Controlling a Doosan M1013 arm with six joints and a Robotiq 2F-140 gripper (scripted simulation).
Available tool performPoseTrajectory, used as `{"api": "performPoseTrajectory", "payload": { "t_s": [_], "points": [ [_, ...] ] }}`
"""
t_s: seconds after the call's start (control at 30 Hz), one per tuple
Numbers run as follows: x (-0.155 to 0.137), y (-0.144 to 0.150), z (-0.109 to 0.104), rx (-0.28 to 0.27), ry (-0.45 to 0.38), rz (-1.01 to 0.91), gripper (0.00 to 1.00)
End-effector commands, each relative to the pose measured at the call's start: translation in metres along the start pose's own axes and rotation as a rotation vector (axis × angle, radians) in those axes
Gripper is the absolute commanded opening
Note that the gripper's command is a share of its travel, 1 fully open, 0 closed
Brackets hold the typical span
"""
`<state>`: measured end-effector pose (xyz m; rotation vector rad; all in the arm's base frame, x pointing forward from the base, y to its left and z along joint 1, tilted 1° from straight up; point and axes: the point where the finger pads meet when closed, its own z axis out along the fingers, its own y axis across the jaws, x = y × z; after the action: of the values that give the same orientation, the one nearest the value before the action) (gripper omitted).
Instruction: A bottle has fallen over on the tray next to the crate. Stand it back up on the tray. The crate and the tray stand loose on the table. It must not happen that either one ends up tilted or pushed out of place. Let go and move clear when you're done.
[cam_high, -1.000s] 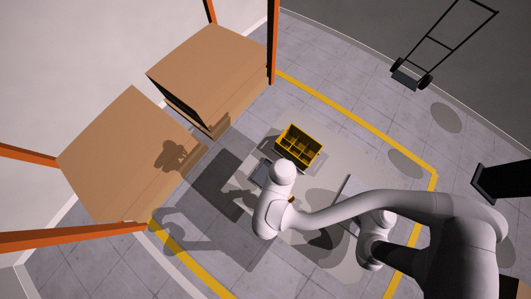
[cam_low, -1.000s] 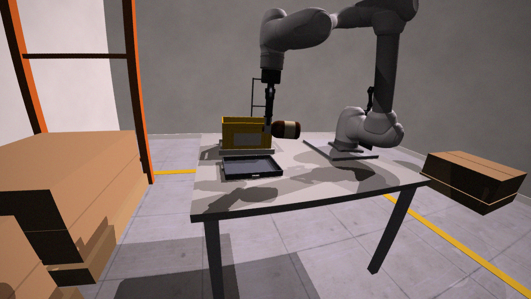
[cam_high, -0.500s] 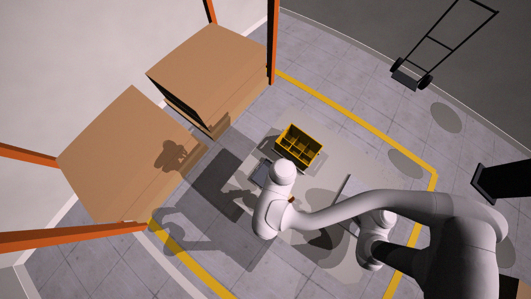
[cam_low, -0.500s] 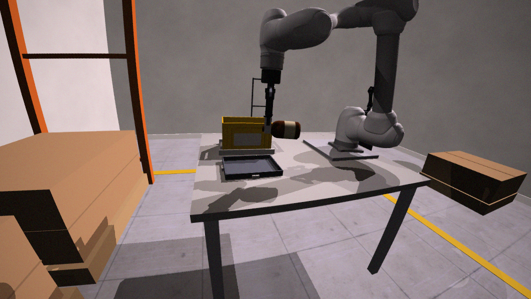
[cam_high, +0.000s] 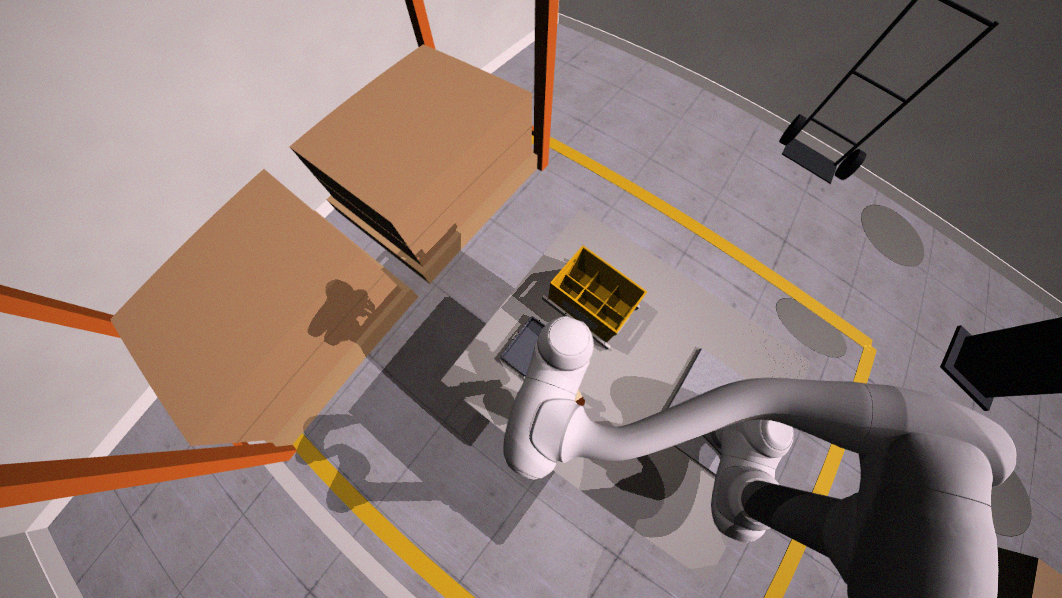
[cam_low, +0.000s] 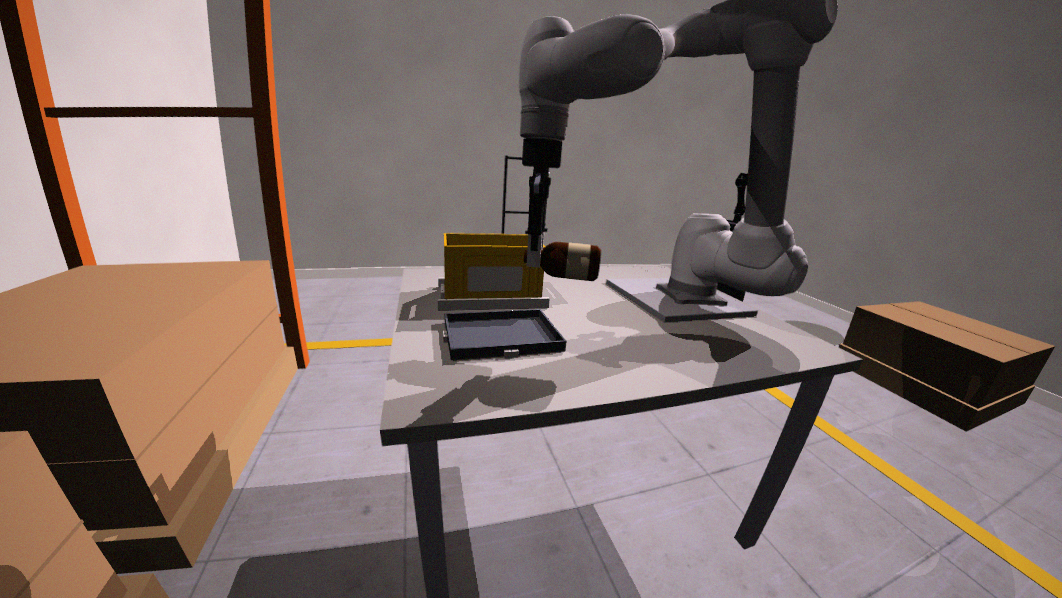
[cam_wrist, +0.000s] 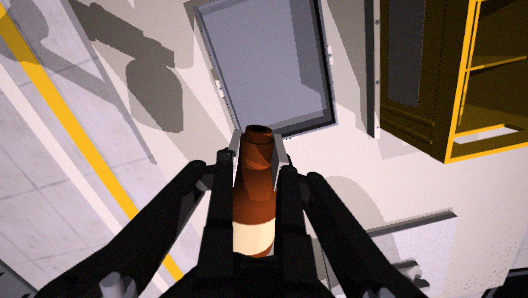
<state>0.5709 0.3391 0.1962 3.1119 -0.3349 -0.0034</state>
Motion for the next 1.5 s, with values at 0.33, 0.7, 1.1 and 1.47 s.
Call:
{"api": "performPoseTrajectory", "payload": {
  "t_s": [0.33, 0.7, 1.1, 1.47],
  "points": [
    [0.0000, 0.0000, -0.0001, -0.001, 0.001, 0.106, 0.10],
    [0.0000, 0.0000, -0.0001, -0.001, 0.001, 0.107, 0.10],
    [0.0000, 0.0000, -0.0001, -0.001, 0.001, 0.107, 0.10],
    [0.0000, 0.0000, -0.0001, -0.001, 0.001, 0.107, 0.10]
  ]
}}
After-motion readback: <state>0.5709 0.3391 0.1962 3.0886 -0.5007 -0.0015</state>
